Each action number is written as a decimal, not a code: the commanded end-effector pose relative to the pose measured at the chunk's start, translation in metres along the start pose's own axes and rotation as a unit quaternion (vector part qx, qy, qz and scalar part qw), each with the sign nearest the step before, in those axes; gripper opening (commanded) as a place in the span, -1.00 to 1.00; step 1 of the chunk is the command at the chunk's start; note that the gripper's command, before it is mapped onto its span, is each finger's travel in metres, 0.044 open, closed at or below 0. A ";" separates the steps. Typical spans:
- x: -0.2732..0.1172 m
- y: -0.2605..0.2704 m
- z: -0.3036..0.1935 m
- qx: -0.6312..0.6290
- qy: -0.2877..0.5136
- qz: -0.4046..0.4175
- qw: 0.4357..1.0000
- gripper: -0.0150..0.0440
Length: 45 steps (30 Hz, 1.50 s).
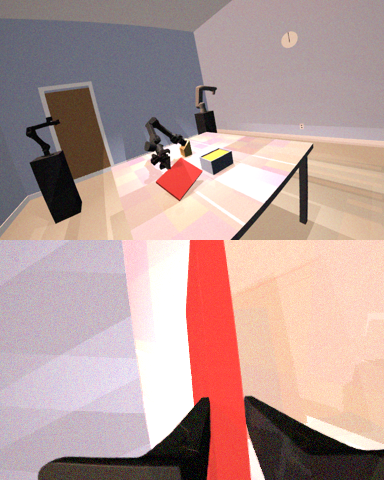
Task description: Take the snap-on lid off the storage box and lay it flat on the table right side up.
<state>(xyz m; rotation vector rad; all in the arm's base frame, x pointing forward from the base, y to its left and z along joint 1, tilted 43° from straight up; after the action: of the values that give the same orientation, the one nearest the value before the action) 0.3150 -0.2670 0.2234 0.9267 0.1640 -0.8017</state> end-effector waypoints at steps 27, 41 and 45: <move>0.021 -0.032 -0.001 0.003 0.006 -0.019 1.000 -0.49; 0.028 -0.040 0.000 0.003 0.006 -0.019 1.000 -0.49; 0.024 -0.032 0.001 0.003 0.006 -0.019 1.000 -0.22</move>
<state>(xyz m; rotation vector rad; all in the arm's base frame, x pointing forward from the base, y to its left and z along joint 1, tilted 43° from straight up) 0.3092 -0.2920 0.1891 0.9338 0.1905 -0.8242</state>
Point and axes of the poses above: the point midway between the two fingers, 35 mm back from their tips, its own x axis out along the fingers, its own y axis across the jaws, z = x × y, the point moved 1 cm from there along -x, back along the fingers, and after that the axes turned 9 degrees about x, right-handed, at the moved point
